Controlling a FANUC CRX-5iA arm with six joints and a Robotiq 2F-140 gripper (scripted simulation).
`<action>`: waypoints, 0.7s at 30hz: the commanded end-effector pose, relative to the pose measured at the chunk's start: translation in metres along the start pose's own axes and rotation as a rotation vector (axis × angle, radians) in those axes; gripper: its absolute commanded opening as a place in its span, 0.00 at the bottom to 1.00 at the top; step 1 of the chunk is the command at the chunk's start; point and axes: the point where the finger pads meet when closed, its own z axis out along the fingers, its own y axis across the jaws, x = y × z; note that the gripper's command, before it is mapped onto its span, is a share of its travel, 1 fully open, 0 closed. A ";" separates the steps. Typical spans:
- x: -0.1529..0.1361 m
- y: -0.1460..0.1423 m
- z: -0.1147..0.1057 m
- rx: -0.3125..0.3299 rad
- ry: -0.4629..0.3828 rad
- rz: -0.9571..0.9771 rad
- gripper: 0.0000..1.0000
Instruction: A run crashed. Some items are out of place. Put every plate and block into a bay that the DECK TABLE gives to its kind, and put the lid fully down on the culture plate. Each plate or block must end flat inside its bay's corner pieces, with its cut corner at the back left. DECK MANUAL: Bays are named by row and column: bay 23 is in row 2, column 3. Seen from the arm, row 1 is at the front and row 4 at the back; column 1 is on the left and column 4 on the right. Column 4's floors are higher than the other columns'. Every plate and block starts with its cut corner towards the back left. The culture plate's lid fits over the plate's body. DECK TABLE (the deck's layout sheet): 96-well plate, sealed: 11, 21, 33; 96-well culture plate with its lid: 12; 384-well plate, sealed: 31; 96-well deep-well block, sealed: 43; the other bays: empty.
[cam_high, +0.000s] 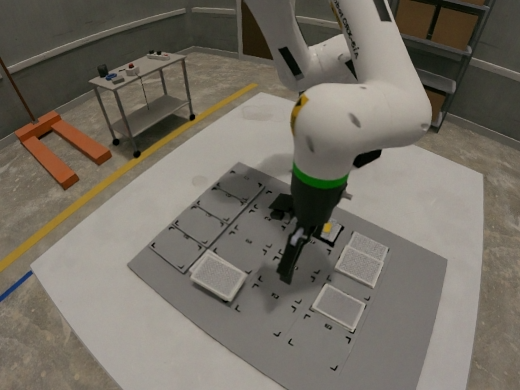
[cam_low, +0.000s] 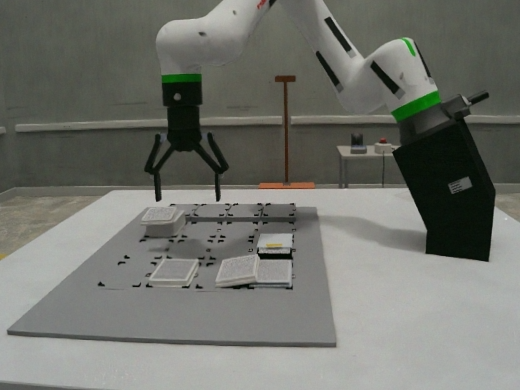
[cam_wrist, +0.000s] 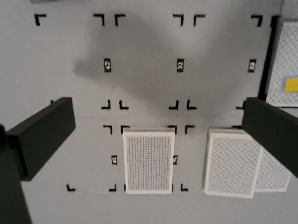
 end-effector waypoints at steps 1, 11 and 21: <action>0.010 -0.001 -0.001 0.002 -0.001 0.000 1.00; 0.047 -0.001 -0.001 0.002 -0.001 0.000 1.00; 0.079 -0.001 -0.001 0.002 -0.001 0.000 1.00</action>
